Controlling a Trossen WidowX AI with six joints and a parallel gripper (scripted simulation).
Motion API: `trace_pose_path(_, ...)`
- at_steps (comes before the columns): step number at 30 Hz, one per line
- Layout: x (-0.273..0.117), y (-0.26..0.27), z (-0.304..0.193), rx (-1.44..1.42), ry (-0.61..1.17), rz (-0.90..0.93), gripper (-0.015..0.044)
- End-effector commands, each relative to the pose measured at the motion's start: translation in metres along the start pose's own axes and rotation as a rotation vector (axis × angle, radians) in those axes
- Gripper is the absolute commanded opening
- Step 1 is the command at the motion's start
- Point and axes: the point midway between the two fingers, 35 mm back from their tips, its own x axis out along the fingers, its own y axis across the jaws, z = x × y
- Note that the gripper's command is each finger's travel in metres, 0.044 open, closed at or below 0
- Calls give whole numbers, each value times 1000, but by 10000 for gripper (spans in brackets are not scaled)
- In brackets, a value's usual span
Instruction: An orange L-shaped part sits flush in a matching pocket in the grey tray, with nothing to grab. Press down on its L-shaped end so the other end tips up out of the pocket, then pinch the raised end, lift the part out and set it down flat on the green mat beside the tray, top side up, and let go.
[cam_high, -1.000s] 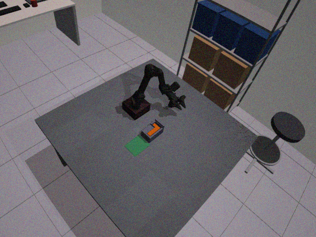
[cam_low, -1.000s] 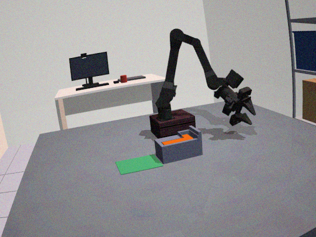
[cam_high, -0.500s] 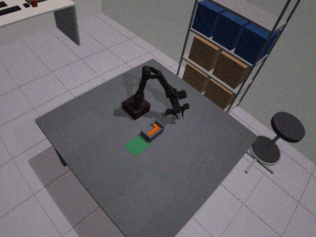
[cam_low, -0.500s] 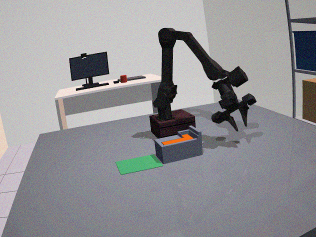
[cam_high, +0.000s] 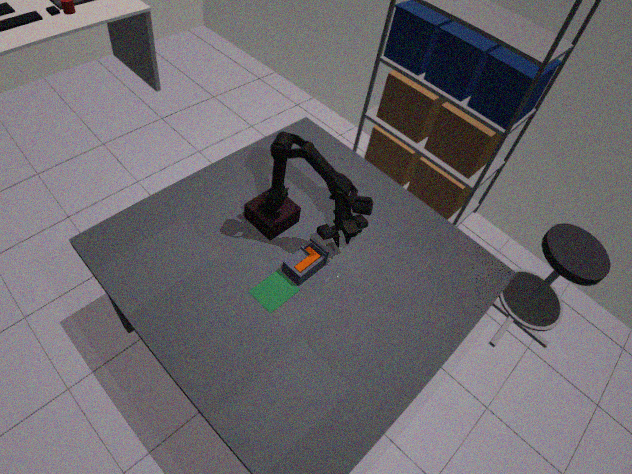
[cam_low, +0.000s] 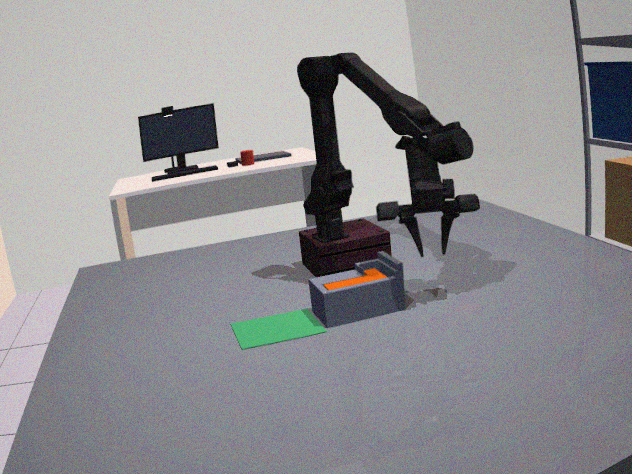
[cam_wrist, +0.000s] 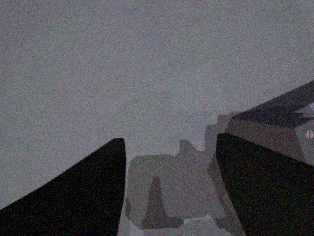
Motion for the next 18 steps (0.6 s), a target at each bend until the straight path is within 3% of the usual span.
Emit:
trace_pose_path(1,-39,-59,3,-279,236,2,180)
trace_pose_path(5,-55,-78,-1,-363,318,34,180)
trace_pose_path(18,-53,-79,-2,-367,323,36,180)
